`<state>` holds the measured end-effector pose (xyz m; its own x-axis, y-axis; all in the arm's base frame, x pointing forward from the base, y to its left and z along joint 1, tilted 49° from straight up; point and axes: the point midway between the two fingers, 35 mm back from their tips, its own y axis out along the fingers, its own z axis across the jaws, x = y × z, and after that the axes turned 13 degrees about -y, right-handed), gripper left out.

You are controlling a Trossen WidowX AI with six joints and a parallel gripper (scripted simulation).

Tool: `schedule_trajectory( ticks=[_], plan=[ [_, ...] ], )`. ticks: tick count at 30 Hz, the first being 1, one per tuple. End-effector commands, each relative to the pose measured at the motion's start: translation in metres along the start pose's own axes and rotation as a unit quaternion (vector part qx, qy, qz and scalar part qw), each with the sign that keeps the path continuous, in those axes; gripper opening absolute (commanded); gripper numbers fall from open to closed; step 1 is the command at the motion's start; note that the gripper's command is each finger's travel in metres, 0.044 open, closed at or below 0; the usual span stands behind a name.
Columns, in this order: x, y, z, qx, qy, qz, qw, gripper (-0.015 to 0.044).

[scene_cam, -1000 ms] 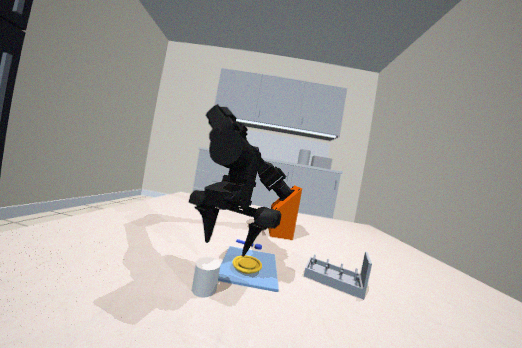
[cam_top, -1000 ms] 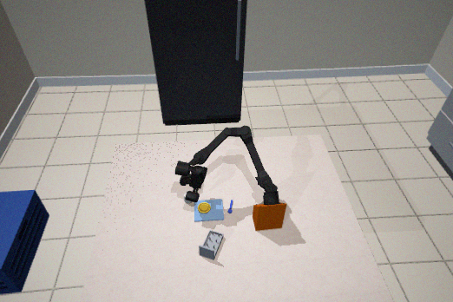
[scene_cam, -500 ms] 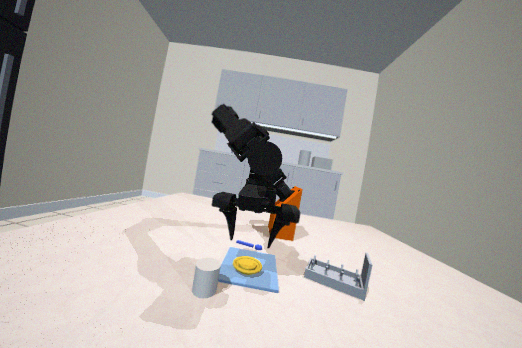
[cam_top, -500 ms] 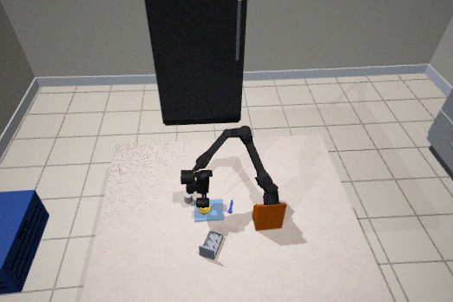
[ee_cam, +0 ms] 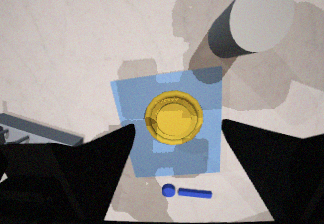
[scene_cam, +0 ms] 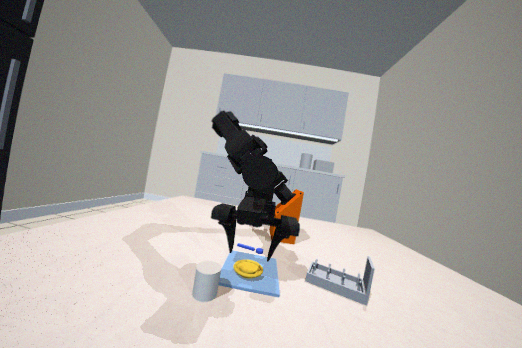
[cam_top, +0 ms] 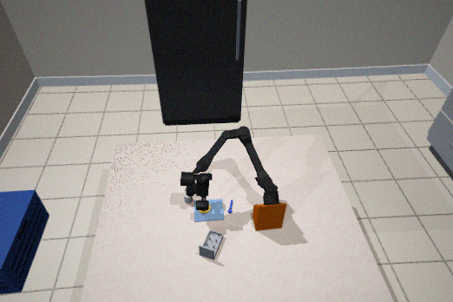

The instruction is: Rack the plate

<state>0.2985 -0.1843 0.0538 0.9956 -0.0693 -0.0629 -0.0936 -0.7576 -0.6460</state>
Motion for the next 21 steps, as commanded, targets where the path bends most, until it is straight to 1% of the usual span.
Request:
schedule_trajectory(
  ticks=[1,21],
  plan=[
    [-0.004,0.011,0.005,0.005,-0.008,0.007,1.000,0.0400],
    [-0.005,0.039,0.003,0.003,-0.008,0.007,1.000,0.0400]
  ],
)
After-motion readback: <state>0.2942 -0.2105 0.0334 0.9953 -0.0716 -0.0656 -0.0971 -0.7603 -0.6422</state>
